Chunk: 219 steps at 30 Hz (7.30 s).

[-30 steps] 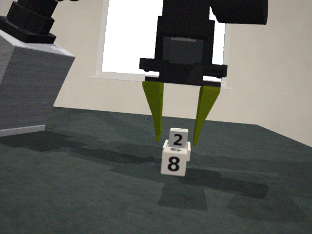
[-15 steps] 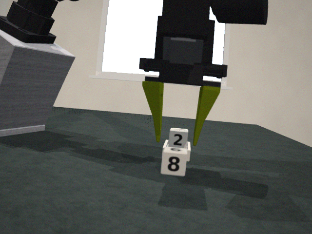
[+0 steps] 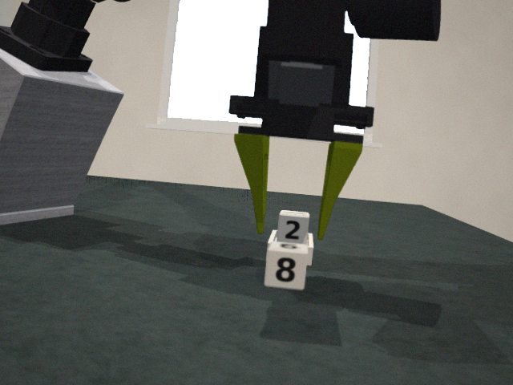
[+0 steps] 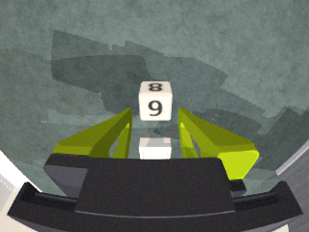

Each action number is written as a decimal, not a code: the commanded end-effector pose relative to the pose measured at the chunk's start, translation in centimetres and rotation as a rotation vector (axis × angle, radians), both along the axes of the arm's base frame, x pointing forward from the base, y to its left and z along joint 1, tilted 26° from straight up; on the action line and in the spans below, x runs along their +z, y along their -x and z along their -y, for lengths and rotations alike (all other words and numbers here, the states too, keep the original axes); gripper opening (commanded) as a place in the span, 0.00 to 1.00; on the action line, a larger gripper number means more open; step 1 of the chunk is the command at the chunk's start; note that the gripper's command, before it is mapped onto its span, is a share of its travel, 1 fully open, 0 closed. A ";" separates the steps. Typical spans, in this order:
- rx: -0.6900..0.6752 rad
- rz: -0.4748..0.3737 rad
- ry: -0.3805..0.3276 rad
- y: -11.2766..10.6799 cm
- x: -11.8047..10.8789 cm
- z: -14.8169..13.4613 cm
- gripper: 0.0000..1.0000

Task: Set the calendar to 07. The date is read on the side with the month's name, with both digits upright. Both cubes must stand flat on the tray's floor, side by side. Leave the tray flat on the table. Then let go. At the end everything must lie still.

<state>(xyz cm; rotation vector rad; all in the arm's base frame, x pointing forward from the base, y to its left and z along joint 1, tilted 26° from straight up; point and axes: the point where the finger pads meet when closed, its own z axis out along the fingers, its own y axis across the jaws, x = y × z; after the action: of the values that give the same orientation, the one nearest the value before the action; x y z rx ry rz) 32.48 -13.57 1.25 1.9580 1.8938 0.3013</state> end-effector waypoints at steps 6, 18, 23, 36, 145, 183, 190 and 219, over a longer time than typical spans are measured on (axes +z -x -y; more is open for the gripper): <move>-0.005 0.019 0.007 -0.2 0.4 -0.1 0.45; -0.005 0.019 0.007 -0.2 0.4 -0.1 0.45; -0.005 0.019 0.007 -0.2 0.4 -0.1 0.45; -0.005 0.019 0.007 -0.2 0.4 -0.1 0.45; -0.004 0.015 0.005 -0.9 -0.2 0.1 0.45; -0.004 0.018 0.007 -1.9 -2.1 0.5 0.45; -0.004 0.018 0.007 -1.9 -2.1 0.5 0.45; -0.004 0.018 0.007 -1.9 -2.1 0.5 0.26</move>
<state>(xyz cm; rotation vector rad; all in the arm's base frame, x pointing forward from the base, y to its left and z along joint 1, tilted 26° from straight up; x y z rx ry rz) 33.48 -13.89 -1.33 1.9594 1.8944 0.3003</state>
